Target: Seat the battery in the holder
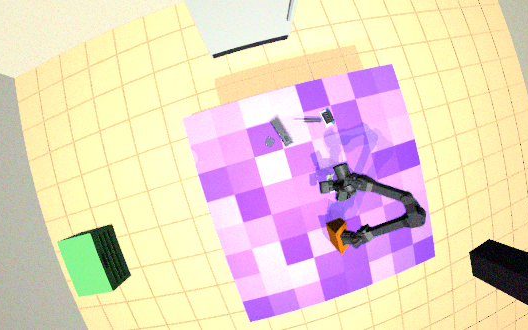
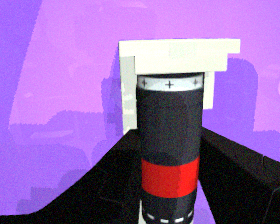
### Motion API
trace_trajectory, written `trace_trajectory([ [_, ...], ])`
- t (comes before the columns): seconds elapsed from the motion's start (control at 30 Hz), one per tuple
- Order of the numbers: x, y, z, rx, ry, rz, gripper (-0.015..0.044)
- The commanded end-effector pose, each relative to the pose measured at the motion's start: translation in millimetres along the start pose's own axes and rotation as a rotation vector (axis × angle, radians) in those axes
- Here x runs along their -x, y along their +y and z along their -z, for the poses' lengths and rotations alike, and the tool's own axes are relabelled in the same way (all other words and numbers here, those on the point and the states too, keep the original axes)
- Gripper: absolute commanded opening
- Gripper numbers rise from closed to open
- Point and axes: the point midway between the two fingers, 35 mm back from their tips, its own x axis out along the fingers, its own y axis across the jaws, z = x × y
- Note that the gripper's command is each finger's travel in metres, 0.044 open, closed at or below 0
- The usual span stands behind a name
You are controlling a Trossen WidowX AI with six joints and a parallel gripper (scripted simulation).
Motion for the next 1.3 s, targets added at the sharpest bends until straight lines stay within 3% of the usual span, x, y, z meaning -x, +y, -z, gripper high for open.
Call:
trace_trajectory([
  [0.0, 0, 0, -1, 0.004, -0.001, 0.0, 0.0077],
  [0.07, 0, 0, -1, 0.004, -0.001, 0.0, 0.0077],
  [0.2, 0, 0, -1, 0.004, -0.001, 0.0, 0.0179],
  [0.7, 15, -1, -2, 0.001, -0.001, 0.0, 0.0179],
  [1.03, 88, -5, -9, 0.002, -0.002, 0.004, 0.044],
  [1.27, 89, -6, -8, 0.002, -0.002, 0.004, 0.044],
])
